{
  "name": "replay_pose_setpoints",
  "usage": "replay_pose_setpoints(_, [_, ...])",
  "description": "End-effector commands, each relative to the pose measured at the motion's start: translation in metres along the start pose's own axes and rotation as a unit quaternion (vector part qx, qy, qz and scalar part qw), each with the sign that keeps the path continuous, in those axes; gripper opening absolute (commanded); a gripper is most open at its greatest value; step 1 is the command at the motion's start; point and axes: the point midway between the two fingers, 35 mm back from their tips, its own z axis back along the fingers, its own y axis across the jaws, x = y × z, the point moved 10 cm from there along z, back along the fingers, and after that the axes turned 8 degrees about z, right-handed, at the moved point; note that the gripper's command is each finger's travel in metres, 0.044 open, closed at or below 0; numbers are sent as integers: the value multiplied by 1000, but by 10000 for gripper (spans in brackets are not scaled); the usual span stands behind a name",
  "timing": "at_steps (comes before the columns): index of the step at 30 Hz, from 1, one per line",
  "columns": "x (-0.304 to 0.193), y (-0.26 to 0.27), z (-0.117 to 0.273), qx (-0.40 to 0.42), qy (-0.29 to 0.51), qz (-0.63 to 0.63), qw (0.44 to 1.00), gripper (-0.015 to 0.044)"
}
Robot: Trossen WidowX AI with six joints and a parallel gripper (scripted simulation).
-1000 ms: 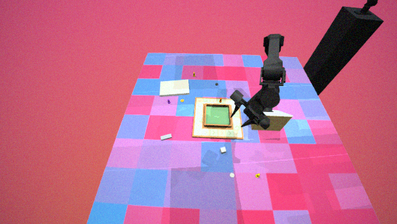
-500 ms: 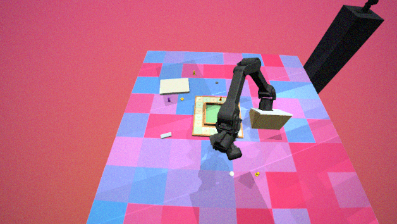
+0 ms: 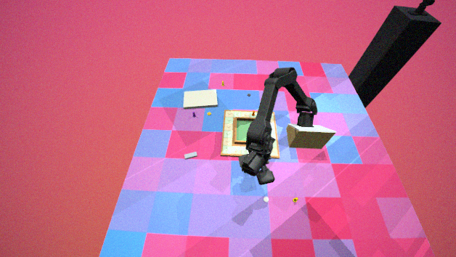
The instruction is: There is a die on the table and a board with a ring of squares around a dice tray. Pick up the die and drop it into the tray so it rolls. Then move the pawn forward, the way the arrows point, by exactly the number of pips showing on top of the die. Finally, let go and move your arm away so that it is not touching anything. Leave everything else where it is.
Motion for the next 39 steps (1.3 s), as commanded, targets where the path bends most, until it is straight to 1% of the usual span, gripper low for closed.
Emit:
replay_pose_setpoints(1, [0, 0, -6, -3, 0, 2, 1000, 275])
replay_pose_setpoints(20, [-1, -1, -35, -3, 0, 2, 1000, 275])
replay_pose_setpoints(26, [-1, -1, -35, -3, 0, 2, 1000, 118])
replay_pose_setpoints(33, [-1, -1, -35, -3, 0, 2, 1000, 71])
replay_pose_setpoints(36, [0, 0, -31, 5, -3, 2, 1000, 0])
replay_pose_setpoints(39, [2, 2, -16, 18, -7, 2, 1000, 0])
